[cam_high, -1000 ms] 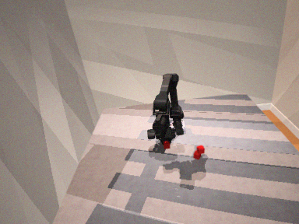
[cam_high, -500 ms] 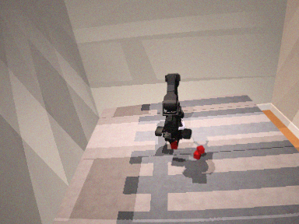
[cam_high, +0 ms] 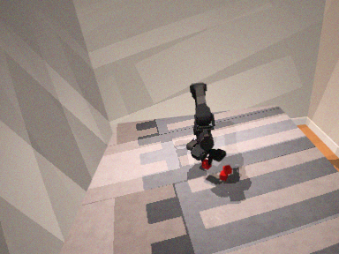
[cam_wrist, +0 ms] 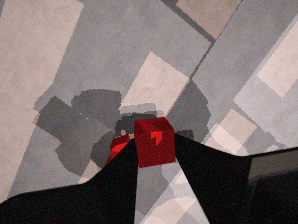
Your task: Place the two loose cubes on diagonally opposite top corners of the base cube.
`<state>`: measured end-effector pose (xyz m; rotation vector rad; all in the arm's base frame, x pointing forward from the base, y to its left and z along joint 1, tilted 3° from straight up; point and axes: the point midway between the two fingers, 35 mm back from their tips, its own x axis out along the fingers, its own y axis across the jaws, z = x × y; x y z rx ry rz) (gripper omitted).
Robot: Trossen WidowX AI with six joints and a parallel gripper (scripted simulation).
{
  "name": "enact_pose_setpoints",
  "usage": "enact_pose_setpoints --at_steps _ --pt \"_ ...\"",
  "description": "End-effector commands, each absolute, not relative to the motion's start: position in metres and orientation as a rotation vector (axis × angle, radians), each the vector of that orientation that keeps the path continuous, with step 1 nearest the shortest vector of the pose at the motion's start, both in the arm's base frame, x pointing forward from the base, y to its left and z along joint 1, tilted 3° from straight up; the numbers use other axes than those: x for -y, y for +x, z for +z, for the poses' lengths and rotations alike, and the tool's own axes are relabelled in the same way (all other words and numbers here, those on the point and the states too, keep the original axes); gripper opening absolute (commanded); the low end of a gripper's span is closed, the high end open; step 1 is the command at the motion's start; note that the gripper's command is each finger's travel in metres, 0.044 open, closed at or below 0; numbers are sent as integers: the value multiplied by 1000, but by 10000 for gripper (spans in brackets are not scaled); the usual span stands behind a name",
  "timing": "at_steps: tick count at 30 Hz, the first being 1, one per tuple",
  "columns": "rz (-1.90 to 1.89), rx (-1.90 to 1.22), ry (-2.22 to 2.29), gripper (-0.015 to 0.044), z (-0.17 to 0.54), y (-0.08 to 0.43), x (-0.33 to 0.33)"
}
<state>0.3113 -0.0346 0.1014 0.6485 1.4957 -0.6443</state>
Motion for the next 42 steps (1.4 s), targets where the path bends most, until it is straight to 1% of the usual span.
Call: enact_pose_setpoints --at_steps 1,21,28,42 --pt "-735 -1469 744 105 100 311 22" --pt "-1125 -1297 1126 105 97 308 -32" --pt "-1128 -1295 1128 105 97 308 -33" --pt "-1121 -1283 1088 105 67 305 -33"
